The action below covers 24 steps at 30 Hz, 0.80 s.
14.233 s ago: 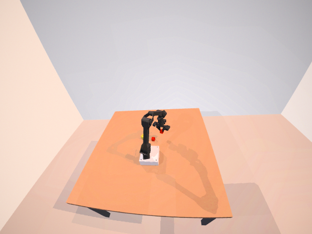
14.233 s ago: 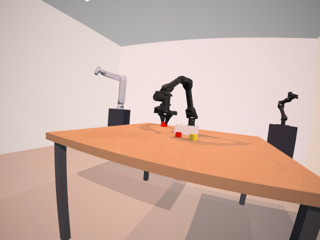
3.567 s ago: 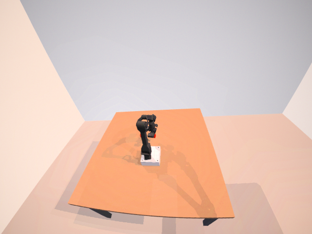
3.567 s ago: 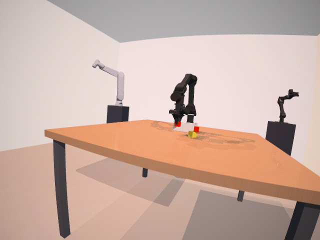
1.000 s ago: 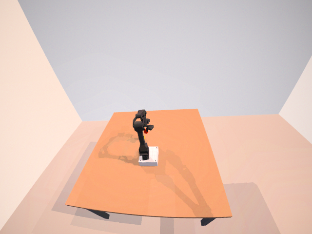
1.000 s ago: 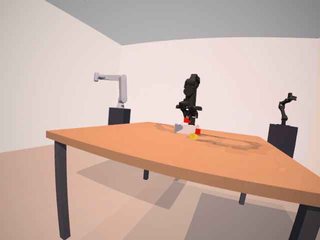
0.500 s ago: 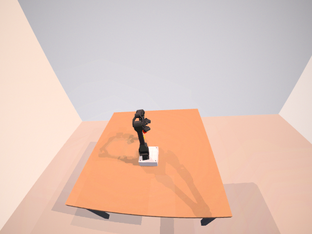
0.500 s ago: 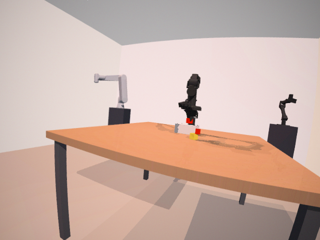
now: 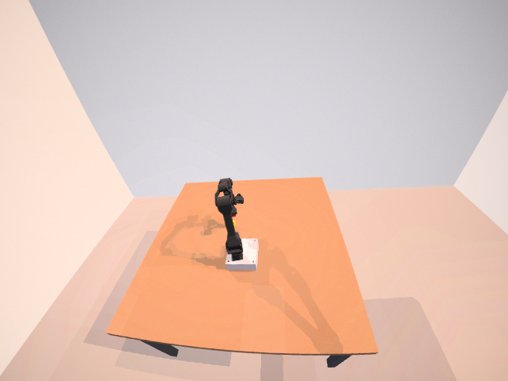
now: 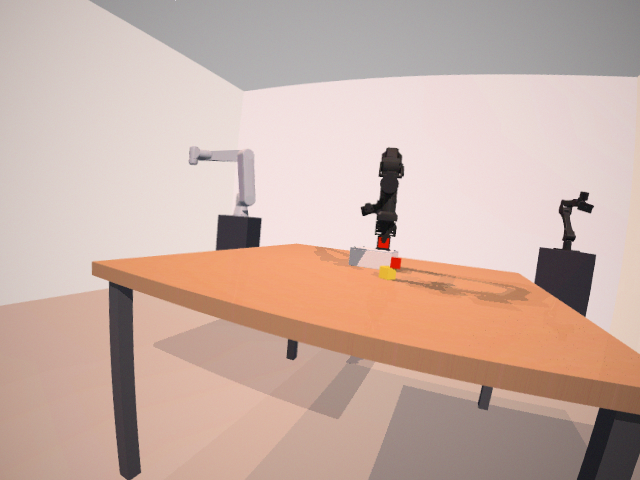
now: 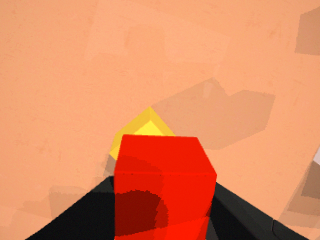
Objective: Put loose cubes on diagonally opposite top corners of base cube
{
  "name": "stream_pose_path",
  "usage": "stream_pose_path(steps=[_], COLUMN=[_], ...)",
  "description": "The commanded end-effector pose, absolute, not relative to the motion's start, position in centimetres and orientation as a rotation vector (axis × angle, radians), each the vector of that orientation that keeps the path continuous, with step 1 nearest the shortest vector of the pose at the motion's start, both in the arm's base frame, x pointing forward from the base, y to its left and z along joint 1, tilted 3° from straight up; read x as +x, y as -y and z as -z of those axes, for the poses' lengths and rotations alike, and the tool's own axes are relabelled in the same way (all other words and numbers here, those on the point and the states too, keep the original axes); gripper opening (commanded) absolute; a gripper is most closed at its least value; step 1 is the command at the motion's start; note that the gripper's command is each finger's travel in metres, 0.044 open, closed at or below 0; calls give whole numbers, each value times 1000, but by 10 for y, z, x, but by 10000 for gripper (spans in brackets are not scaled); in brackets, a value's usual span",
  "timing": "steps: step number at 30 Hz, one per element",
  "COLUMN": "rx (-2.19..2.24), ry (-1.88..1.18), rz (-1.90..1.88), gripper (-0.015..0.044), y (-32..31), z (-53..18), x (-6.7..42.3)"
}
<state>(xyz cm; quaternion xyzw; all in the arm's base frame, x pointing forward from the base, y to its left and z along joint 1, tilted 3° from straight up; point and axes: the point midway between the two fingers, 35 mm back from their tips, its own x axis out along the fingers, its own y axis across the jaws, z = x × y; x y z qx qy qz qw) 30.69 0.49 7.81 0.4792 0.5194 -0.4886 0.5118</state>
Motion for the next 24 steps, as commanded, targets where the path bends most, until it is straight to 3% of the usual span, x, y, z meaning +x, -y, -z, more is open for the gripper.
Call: stream_pose_path(steps=[1,24], rx=[1202,1211], ry=[-1222,-1216], rz=[1221,1230], gripper=[105,105], y=[-8,-7], z=[-77,-47], x=[309,307])
